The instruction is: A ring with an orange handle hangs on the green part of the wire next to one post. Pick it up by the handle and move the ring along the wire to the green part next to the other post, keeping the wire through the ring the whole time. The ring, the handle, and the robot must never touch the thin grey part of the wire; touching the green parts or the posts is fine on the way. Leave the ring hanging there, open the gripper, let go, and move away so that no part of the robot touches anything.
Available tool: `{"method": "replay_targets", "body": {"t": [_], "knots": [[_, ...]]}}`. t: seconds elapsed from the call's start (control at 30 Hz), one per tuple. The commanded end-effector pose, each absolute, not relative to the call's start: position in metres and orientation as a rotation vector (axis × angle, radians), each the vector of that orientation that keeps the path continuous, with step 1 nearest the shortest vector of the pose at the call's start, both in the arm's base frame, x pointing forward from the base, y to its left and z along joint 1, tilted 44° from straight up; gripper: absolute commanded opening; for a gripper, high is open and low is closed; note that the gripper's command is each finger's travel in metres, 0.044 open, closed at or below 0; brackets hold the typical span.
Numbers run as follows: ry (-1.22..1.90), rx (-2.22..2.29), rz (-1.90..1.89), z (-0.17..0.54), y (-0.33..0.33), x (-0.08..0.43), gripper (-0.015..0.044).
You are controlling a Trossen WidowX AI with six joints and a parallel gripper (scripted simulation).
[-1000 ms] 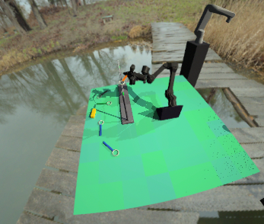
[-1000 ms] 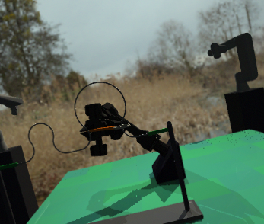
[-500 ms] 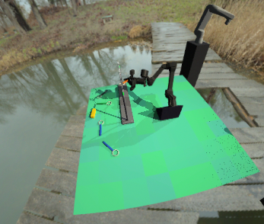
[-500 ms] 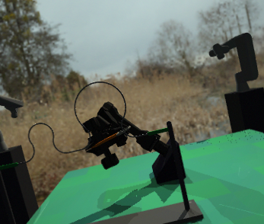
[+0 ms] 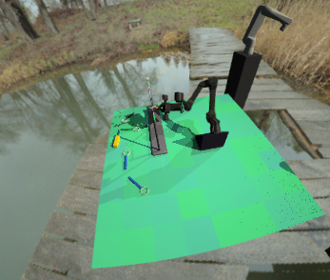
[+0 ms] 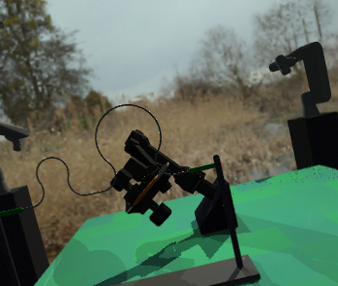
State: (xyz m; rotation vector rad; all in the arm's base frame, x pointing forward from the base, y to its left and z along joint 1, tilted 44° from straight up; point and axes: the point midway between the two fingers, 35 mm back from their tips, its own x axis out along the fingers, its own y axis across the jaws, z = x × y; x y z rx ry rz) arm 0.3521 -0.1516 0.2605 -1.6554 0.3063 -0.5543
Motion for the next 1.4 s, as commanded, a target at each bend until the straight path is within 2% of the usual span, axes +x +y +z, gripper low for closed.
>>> {"method": "replay_targets", "body": {"t": [0.0, 0.8, 1.37], "knots": [[0.320, -1.534, -0.542, 0.240, -0.153, 0.351, -0.0150], [0.365, -0.980, -0.456, 0.150, -0.125, 0.357, -0.0150], [0.374, -0.797, -0.423, 0.119, -0.099, 0.361, -0.0150]]}}
